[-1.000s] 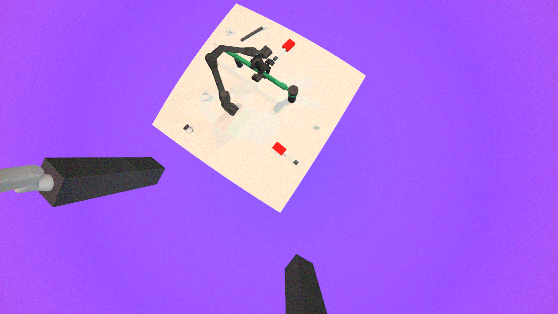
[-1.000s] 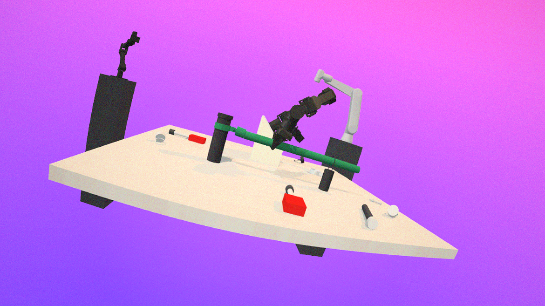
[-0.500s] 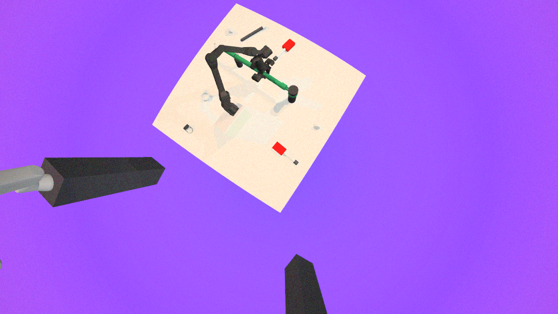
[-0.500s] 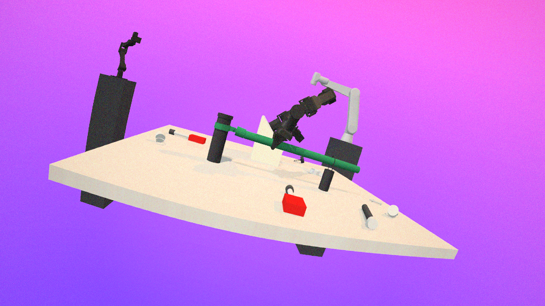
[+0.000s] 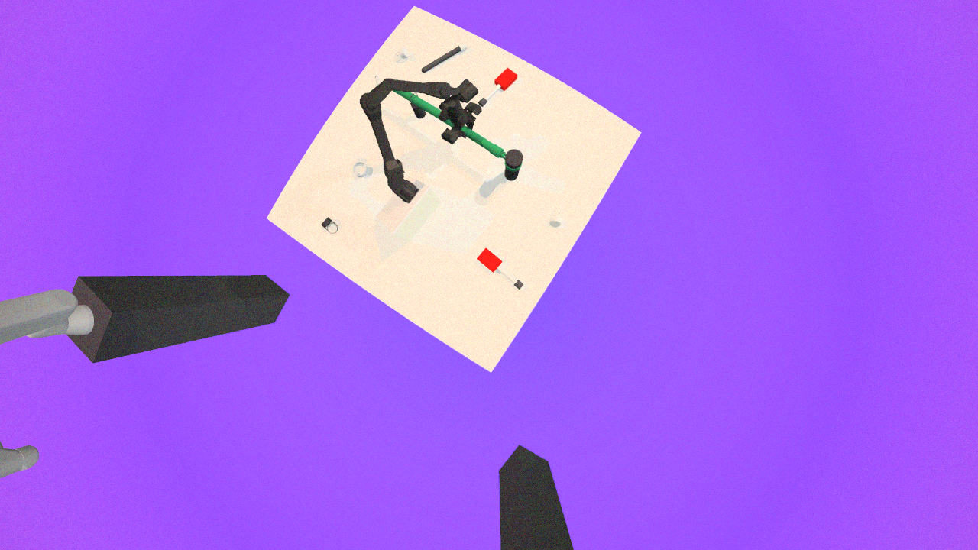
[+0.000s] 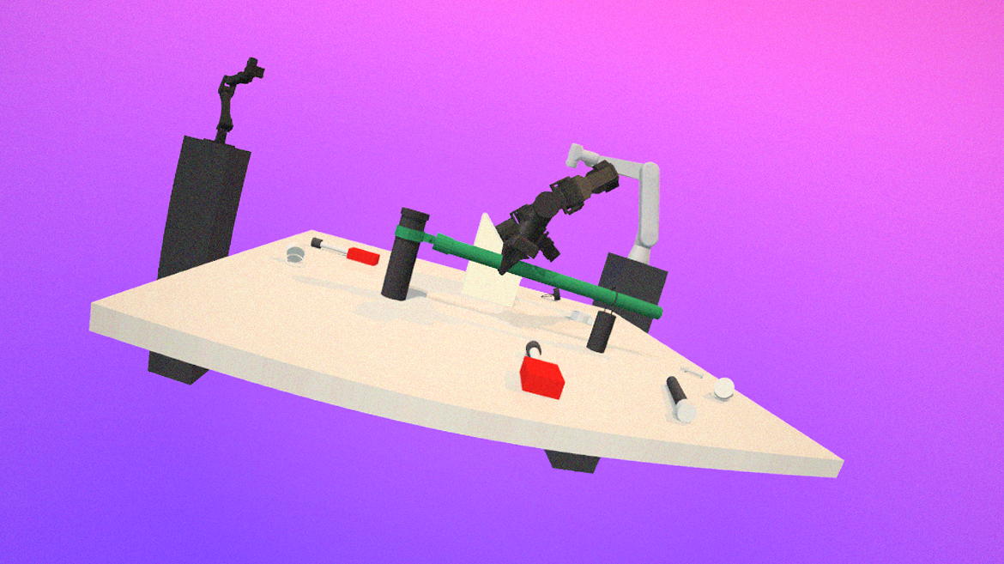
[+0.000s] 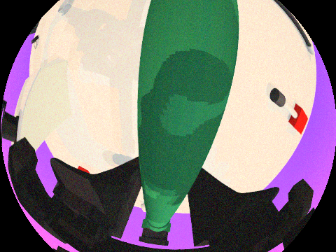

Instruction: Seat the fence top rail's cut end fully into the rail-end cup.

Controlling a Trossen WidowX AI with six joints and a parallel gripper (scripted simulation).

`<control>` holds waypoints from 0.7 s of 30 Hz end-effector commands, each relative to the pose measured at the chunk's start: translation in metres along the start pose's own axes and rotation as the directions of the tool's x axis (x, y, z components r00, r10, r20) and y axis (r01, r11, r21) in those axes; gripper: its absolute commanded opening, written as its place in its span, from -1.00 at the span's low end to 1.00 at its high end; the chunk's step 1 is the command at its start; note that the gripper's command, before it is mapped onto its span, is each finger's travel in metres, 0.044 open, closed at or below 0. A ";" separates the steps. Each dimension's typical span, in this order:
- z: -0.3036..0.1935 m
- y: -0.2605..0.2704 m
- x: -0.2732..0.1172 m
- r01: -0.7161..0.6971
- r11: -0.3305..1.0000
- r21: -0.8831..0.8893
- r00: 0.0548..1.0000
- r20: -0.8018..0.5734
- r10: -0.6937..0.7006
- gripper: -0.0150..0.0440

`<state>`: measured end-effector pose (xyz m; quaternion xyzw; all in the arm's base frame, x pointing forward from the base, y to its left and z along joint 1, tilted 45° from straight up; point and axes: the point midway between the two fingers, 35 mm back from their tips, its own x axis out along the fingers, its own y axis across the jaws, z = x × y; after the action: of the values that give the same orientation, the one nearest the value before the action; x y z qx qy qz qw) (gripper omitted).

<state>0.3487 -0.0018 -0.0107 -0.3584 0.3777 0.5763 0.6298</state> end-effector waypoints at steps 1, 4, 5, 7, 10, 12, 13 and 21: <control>-0.006 0.000 -0.002 0.003 1.000 0.003 1.000 -0.013 -0.003 -0.49; -0.006 0.000 -0.003 0.003 1.000 0.003 1.000 -0.014 -0.003 -0.49; -0.006 0.000 -0.003 0.003 1.000 0.003 1.000 -0.014 -0.003 -0.49; -0.007 0.000 -0.003 0.003 1.000 0.003 1.000 -0.015 -0.003 -0.49; -0.001 0.000 0.000 0.000 1.000 -0.001 1.000 -0.001 0.000 -0.49; -0.001 0.000 0.000 0.000 1.000 -0.001 1.000 -0.001 0.000 -0.49; -0.001 0.000 0.000 0.000 1.000 -0.001 1.000 -0.001 0.000 -0.49; -0.003 0.000 0.000 0.000 1.000 -0.001 1.000 -0.001 0.000 -0.49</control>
<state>0.3486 -0.0022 -0.0112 -0.3578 0.3775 0.5775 0.6293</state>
